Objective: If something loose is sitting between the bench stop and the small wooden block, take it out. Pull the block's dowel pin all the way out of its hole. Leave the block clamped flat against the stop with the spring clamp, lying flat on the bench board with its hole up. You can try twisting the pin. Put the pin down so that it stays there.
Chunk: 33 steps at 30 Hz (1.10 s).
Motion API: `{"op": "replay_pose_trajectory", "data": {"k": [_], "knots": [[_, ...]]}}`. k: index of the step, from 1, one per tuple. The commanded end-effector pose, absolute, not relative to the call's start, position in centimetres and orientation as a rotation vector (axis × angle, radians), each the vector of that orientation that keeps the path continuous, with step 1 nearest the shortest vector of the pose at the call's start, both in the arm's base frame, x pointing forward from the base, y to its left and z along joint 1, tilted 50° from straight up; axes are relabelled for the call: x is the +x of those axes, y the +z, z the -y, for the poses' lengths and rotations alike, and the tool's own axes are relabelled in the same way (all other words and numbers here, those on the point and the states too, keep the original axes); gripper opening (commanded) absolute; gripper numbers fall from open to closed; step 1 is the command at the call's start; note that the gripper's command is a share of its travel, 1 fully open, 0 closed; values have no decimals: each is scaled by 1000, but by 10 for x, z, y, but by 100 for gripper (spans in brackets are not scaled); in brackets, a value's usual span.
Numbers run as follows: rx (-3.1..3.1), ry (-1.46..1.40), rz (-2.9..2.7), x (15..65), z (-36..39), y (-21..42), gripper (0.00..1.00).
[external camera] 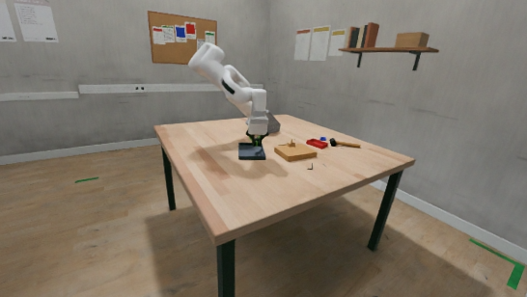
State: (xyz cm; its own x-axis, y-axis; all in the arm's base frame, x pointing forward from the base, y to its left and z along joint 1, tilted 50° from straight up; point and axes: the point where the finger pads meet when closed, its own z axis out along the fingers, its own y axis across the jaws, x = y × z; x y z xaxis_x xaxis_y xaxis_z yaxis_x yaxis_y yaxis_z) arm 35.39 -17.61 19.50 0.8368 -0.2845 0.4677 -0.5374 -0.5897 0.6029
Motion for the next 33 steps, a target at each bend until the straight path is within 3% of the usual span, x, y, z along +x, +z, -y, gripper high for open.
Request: {"op": "replay_pose_trajectory", "data": {"k": [1,33], "knots": [[2230,418,597,353,166,205,0],[2230,418,597,351,146,221,0]]}}
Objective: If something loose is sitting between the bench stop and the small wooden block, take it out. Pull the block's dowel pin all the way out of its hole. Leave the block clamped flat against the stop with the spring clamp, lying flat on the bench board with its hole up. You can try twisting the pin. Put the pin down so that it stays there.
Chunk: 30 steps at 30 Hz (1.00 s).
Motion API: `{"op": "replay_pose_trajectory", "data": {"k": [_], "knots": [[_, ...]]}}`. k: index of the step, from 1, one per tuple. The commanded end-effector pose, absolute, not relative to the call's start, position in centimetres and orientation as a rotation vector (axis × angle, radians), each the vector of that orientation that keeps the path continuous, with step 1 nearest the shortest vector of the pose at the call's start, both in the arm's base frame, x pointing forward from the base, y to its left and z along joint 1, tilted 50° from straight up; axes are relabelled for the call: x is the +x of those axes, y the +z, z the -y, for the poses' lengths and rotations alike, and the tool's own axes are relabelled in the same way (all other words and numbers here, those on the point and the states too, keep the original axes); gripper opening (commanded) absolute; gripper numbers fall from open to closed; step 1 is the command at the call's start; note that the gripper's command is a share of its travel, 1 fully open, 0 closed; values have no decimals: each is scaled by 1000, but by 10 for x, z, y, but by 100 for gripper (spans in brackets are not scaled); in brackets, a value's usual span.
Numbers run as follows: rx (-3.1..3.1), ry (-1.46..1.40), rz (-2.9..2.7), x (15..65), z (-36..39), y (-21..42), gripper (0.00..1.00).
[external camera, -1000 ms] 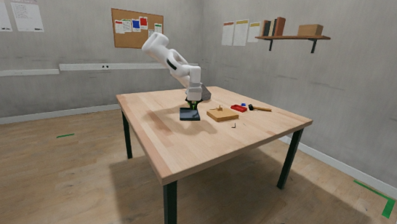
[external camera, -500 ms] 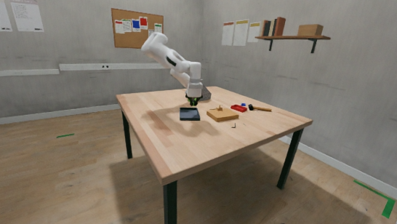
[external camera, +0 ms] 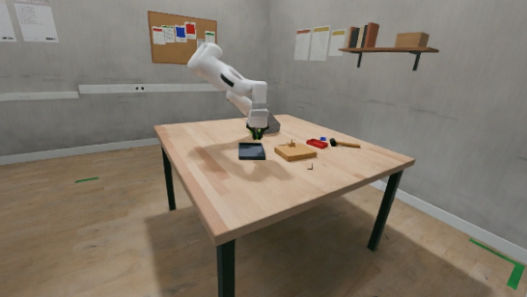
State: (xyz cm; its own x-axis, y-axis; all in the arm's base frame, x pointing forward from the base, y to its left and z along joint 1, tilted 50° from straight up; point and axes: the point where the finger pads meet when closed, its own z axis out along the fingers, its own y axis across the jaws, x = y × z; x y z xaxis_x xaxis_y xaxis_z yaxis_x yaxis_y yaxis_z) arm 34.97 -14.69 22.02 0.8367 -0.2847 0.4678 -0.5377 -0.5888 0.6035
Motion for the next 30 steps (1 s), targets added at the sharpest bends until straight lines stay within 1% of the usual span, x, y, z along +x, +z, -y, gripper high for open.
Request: {"op": "replay_pose_trajectory", "data": {"k": [1,16,30], "knots": [[2230,418,597,351,146,221,0],[2242,392,540,356,143,219,0],[2290,193,100,396,114,198,0]]}}
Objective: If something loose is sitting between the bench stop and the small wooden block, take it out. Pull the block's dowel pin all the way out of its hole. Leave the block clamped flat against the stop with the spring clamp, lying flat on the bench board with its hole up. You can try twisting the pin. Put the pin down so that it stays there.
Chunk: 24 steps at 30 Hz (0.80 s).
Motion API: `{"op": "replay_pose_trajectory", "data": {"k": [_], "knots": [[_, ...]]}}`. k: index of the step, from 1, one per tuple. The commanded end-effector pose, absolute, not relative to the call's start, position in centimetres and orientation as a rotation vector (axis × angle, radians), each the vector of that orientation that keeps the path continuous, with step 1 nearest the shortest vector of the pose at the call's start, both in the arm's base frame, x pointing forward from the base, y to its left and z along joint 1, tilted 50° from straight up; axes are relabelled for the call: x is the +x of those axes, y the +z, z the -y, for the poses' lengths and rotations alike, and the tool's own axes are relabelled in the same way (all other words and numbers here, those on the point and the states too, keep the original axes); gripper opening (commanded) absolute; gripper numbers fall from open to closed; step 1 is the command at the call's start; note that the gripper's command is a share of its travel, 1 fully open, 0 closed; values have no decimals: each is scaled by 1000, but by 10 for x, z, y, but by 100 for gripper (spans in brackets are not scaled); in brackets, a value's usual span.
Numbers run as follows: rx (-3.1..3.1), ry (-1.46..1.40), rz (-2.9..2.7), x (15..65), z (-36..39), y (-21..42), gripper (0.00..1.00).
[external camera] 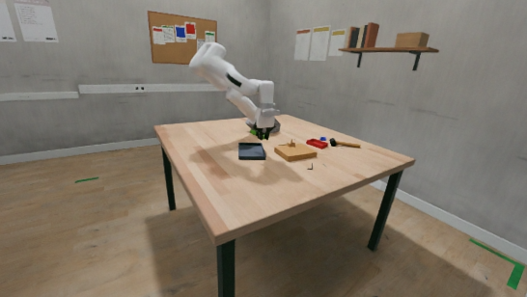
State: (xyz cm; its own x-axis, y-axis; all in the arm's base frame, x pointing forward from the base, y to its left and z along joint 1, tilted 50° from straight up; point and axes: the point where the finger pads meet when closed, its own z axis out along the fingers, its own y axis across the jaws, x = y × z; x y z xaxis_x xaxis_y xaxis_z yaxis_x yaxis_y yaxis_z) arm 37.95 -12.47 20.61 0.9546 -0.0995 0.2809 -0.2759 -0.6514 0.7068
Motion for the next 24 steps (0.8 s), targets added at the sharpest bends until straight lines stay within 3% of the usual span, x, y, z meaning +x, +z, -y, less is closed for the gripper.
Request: {"op": "replay_pose_trajectory", "data": {"k": [1,24], "knots": [[2290,193,100,396,114,198,0],[2060,-333,-1043,478,12,95,0]]}}
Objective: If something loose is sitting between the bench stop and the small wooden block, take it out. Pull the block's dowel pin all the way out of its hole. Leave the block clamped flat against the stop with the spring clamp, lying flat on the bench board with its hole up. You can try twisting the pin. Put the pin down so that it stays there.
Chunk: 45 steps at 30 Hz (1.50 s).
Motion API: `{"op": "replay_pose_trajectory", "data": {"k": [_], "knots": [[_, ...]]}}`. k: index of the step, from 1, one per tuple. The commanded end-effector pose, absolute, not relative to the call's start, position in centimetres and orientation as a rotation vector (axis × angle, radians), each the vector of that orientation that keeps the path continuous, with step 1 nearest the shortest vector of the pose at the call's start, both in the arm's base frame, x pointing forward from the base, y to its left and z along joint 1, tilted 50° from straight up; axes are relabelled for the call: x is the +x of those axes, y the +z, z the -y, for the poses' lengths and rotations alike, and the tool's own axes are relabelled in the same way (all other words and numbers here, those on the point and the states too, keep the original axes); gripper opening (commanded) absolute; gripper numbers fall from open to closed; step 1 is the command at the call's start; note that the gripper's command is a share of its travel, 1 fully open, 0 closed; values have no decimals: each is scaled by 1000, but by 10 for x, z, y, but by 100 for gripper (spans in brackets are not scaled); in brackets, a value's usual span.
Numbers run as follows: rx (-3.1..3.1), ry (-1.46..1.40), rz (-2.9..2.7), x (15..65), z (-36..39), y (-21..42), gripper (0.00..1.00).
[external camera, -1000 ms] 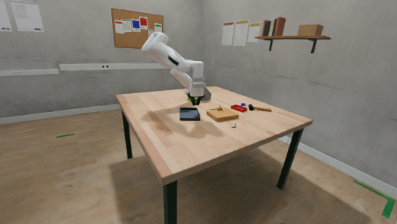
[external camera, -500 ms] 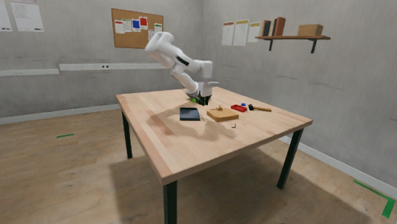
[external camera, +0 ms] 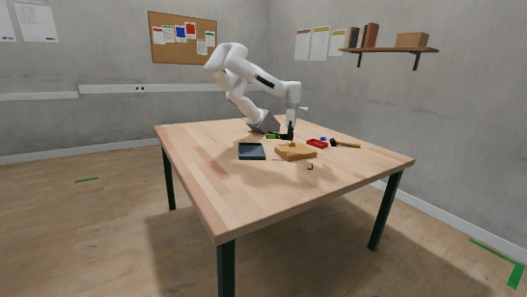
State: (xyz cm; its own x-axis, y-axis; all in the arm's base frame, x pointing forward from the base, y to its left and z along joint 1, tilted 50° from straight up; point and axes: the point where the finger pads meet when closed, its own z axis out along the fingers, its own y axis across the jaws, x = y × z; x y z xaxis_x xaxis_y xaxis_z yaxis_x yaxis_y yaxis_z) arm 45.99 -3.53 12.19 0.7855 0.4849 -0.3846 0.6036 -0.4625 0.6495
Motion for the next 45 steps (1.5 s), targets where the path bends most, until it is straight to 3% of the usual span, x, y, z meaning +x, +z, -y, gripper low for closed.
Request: {"op": "replay_pose_trajectory", "data": {"k": [1,17,45], "knots": [[2039,-356,-1089,480,8,89,0],[1803,-567,-1494,492,-29,39,0],[1785,-581,-1520,493,-30,34,0]]}}
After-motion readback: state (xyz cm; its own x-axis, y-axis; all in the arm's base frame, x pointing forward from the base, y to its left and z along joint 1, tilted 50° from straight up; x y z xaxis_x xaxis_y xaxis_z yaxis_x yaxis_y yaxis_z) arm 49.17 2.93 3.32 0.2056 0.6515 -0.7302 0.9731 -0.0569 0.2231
